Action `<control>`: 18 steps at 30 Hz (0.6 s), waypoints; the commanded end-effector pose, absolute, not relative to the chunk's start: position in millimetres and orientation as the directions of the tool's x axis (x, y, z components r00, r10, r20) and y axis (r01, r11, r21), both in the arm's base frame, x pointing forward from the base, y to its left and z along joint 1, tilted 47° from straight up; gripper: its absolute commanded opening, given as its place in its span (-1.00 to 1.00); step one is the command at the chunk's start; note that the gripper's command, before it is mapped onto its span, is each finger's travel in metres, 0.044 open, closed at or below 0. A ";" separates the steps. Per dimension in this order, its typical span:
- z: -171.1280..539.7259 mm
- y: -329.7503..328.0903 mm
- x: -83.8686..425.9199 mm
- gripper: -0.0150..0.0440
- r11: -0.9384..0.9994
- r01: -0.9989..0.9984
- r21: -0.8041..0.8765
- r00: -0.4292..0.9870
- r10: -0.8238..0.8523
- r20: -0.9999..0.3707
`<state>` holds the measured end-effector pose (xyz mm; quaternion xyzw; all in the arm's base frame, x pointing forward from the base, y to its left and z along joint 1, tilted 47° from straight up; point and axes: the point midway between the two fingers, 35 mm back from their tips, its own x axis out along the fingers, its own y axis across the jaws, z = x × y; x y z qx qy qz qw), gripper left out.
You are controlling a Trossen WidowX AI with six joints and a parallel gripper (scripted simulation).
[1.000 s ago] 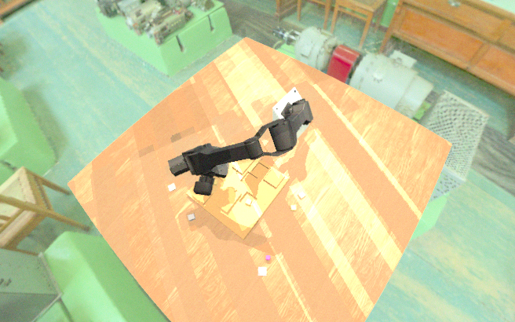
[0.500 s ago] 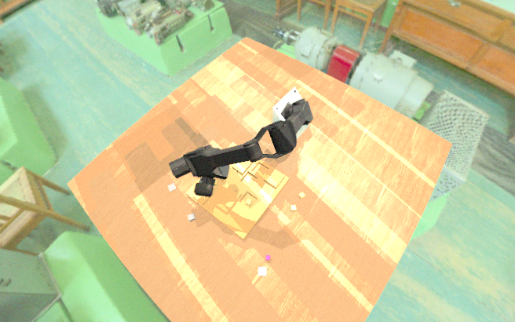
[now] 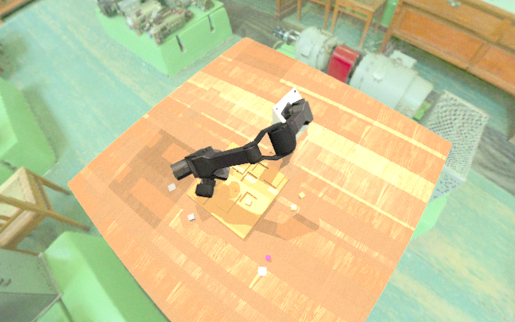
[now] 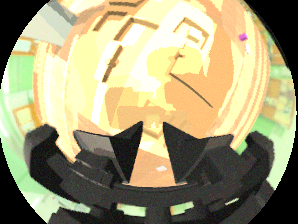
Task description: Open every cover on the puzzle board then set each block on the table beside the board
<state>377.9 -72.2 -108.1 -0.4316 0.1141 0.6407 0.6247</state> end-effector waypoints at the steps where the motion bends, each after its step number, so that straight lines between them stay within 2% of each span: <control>1: -109.3 -70.6 378.5 0.00 -0.187 -0.901 -0.393 0.156 0.705 -0.692; 12: -115.7 -64.0 379.9 0.00 -0.187 -0.901 -0.393 0.156 0.705 -0.692; 18: -114.0 -65.6 379.7 -0.14 -0.194 -0.898 -0.394 0.153 0.702 -0.695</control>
